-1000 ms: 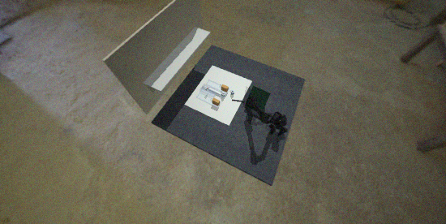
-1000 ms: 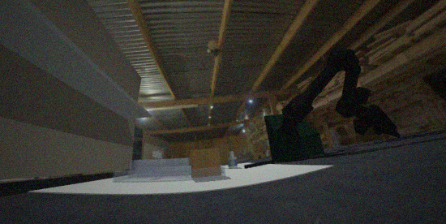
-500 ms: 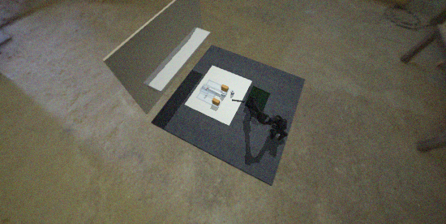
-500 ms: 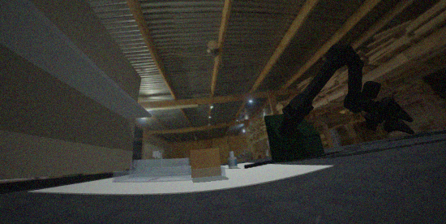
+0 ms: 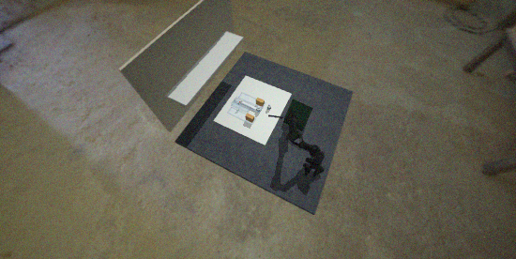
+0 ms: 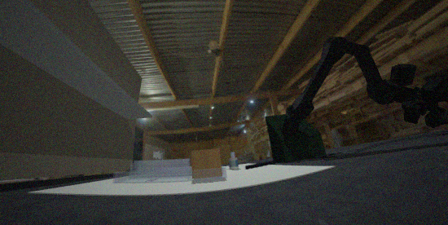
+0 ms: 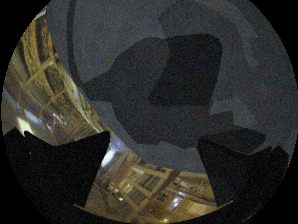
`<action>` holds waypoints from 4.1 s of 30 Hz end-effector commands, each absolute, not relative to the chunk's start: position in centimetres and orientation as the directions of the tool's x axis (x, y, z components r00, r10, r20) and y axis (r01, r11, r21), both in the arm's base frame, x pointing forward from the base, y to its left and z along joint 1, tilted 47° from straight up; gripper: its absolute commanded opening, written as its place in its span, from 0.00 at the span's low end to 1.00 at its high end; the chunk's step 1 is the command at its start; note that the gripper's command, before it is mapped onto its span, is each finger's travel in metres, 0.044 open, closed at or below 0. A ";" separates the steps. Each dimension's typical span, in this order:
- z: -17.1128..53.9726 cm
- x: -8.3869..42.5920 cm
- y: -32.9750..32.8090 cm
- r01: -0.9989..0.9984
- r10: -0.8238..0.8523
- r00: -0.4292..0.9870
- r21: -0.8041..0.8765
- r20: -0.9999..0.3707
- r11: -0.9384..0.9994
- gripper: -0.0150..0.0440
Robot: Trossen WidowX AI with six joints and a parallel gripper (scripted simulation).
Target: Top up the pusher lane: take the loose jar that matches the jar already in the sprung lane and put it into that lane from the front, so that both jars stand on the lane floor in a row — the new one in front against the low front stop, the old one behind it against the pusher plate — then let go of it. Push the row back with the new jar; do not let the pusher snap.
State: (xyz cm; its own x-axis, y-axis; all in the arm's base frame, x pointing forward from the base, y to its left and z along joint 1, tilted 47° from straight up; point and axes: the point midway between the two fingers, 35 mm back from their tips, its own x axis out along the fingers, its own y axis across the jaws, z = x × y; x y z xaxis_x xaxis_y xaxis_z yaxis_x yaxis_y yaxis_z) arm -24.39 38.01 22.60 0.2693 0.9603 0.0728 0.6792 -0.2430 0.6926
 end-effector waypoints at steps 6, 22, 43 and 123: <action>29.9 -17.5 42.4 0.597 0.933 0.330 0.734 0.146 -0.326 1.00; 38.4 3.3 43.6 0.219 0.768 0.608 0.886 0.204 -0.409 1.00; 35.5 27.8 35.2 -0.303 0.556 0.831 0.863 0.032 0.403 1.00; -4.6 25.1 -6.6 0.114 0.695 0.198 0.721 -0.691 0.683 1.00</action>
